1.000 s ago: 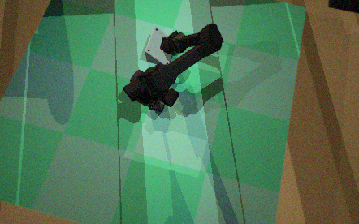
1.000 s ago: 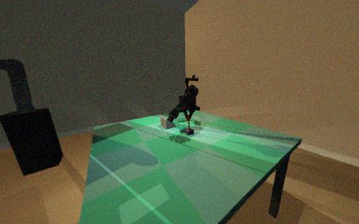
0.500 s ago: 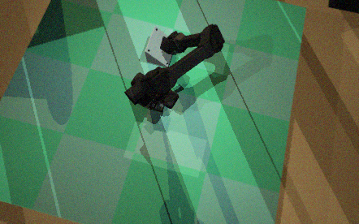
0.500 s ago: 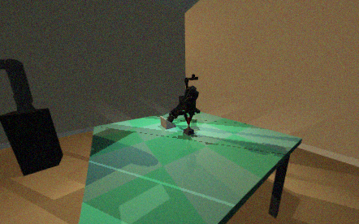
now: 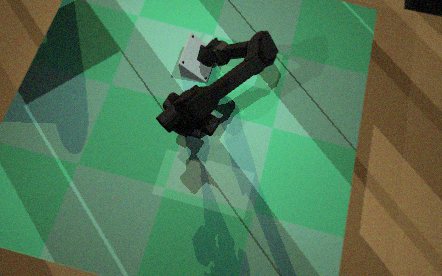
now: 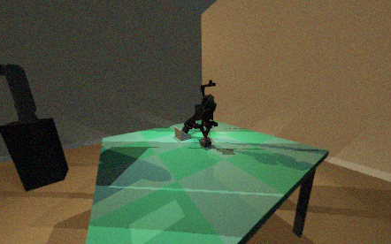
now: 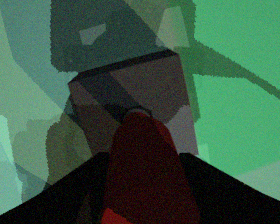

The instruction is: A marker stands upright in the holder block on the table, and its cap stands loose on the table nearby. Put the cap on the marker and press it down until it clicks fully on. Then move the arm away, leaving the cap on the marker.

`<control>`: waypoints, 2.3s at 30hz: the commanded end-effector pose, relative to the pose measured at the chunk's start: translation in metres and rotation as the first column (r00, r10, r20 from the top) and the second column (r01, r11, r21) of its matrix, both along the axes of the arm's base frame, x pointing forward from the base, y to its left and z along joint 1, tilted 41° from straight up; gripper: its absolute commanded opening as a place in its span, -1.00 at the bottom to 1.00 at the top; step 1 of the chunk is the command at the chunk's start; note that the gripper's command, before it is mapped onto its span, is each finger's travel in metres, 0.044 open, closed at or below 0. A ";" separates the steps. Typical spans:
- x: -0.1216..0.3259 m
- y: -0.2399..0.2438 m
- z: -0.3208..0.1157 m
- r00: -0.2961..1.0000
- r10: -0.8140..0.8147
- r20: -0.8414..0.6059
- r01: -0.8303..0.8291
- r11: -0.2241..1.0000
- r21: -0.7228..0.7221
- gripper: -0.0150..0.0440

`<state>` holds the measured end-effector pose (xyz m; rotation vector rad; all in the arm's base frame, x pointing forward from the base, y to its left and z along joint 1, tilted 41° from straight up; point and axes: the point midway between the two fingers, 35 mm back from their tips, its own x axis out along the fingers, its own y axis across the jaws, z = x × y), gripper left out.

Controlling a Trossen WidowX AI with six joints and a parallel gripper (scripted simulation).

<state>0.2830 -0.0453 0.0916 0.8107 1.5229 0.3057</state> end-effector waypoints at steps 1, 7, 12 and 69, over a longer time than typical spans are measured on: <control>0.000 0.004 -0.002 1.000 -0.006 0.005 0.006 1.000 0.001 -0.49; 0.000 0.005 -0.003 1.000 -0.006 0.005 0.006 1.000 0.001 -0.49; 0.000 0.005 -0.004 1.000 -0.006 0.005 0.006 1.000 0.001 -0.49; -0.005 -0.039 0.046 0.963 0.204 0.177 -0.200 0.979 -0.040 -0.49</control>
